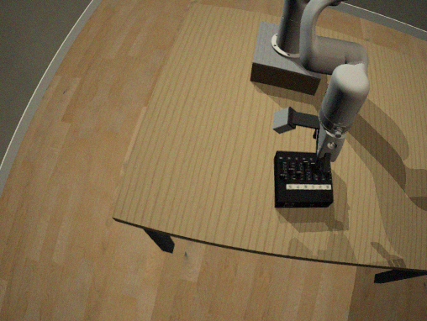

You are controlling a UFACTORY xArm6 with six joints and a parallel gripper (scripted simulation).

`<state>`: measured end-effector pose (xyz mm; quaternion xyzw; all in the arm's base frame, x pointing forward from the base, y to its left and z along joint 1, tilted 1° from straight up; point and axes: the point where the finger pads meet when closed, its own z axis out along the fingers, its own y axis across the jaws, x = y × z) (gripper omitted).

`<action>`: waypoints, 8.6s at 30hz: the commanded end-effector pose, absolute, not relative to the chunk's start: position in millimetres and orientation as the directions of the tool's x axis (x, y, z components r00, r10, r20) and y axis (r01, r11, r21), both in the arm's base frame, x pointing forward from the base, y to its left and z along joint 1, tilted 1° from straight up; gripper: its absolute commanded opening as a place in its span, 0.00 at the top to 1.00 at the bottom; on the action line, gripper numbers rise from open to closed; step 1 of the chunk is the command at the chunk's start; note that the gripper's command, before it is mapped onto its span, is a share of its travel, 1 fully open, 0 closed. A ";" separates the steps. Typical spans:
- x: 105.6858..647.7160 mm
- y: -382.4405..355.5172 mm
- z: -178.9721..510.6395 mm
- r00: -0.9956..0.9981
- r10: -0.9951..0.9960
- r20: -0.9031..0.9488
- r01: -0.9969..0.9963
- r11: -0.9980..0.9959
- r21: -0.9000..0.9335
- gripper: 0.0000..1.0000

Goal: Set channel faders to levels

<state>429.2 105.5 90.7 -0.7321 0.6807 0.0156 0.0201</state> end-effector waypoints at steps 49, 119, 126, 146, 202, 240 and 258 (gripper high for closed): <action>354.5 102.4 27.9 0.969 0.084 0.234 0.108 -0.990 -0.093 0.00; 349.9 96.8 26.0 0.939 0.218 0.267 0.242 -0.968 -0.061 0.00; 351.4 98.7 26.6 0.946 0.193 0.262 0.218 -0.973 -0.072 0.00; 391.3 130.9 52.0 0.881 -0.471 0.039 -0.454 -0.867 -0.206 0.00; 430.9 123.6 64.0 -0.442 -0.897 0.003 -0.897 0.442 0.025 0.00; 428.8 151.0 13.4 -0.976 -0.216 0.018 -0.215 0.976 0.013 1.00; 428.8 151.0 13.4 -0.976 -0.216 0.018 -0.215 0.976 0.013 1.00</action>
